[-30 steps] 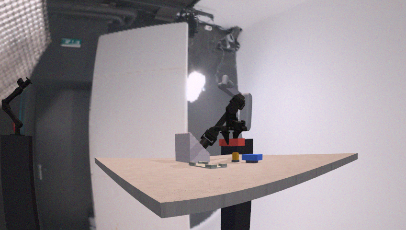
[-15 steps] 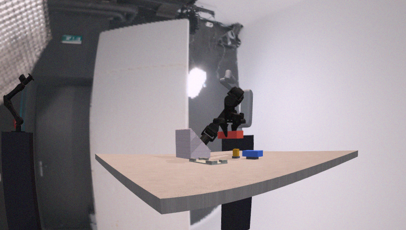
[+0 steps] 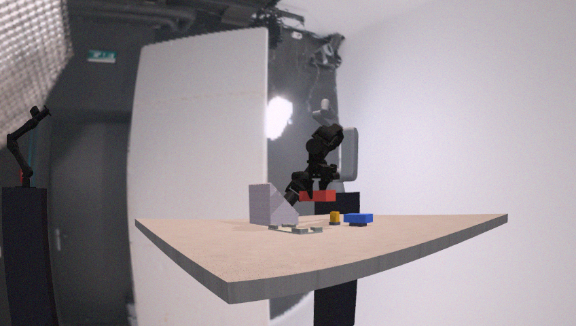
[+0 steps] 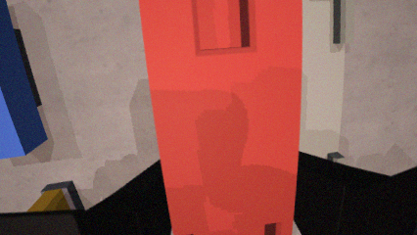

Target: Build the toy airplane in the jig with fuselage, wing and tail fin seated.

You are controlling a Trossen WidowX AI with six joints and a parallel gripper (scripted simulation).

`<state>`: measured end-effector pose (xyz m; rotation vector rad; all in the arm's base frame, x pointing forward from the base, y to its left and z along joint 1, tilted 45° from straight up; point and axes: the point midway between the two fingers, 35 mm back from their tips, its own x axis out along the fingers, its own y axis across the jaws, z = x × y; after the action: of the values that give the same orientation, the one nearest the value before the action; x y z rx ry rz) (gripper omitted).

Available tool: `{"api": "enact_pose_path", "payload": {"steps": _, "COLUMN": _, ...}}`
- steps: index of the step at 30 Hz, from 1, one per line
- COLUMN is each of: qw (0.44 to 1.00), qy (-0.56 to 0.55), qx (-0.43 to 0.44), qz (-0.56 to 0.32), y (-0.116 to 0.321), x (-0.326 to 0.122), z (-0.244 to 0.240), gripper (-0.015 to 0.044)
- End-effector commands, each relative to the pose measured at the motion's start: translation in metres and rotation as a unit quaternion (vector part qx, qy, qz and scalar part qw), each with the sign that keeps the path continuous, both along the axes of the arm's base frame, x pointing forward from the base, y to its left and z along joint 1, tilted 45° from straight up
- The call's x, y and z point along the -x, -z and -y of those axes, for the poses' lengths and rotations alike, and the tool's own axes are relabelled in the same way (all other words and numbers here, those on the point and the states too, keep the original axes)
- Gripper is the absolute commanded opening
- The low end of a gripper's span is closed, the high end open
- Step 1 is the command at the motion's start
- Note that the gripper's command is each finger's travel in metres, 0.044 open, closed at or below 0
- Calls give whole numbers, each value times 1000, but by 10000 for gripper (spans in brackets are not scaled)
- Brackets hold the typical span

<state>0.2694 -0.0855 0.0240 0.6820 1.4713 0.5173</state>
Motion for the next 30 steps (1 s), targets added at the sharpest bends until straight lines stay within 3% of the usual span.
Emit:
{"api": "enact_pose_path", "payload": {"steps": 1, "qw": 1000, "qy": -2, "qx": 2, "qz": 3, "y": 12, "x": 2, "z": 7, "gripper": 0}}
{"api": "enact_pose_path", "payload": {"steps": 30, "qw": 1000, "qy": -7, "qx": 1, "qz": 9, "y": 98, "x": 27, "z": 37, "gripper": 0}}
